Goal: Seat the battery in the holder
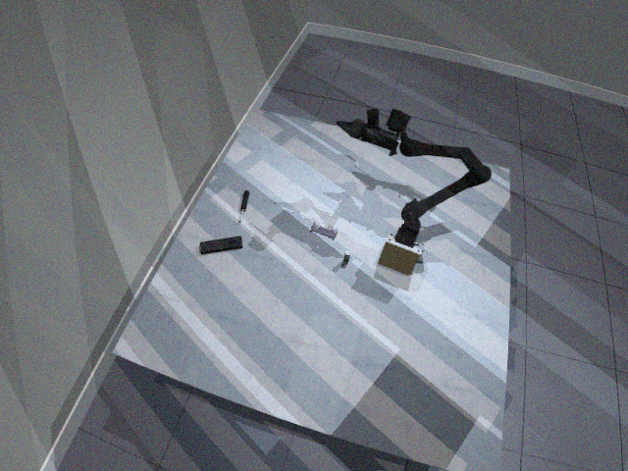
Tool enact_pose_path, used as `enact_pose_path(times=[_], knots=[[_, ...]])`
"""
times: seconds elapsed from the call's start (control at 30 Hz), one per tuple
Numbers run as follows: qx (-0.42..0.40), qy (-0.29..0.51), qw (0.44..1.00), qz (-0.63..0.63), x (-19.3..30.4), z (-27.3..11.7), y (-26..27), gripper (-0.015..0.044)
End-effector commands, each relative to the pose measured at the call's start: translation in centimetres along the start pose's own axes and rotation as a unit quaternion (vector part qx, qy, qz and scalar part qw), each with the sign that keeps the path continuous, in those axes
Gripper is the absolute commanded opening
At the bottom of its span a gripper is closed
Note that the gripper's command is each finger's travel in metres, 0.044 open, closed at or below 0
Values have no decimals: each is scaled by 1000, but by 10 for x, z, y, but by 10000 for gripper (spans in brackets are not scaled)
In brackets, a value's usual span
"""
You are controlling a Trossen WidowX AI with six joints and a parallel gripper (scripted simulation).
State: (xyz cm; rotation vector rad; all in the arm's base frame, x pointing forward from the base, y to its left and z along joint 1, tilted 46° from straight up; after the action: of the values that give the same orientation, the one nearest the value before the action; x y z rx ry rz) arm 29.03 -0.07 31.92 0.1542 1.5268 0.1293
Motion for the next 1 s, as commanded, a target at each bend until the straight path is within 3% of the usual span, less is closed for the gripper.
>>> enact_pose_path(times=[0.0,0.23,0.47,0.63,0.77,0.97], knots=[[1,8,1000,1,3,2,0,374],[48,287,957,-5,134,25,21,190],[122,535,826,-130,254,-19,34,6],[175,639,696,-277,301,-69,30,0],[210,671,582,-409,316,-104,22,0],[215,672,562,-432,318,-108,19,0]])
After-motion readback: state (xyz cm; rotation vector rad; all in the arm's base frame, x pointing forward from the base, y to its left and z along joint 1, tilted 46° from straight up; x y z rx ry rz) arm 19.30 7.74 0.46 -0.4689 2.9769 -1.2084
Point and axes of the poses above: the point midway between the two fingers, 35 mm back from their tips, its own z axis out along the fingers, its own y axis across the jaws, x = y × z, the point moved 3 cm from there along -z, back along the fingers, and after that the axes turned 12 degrees about z, right-handed, at the moved point
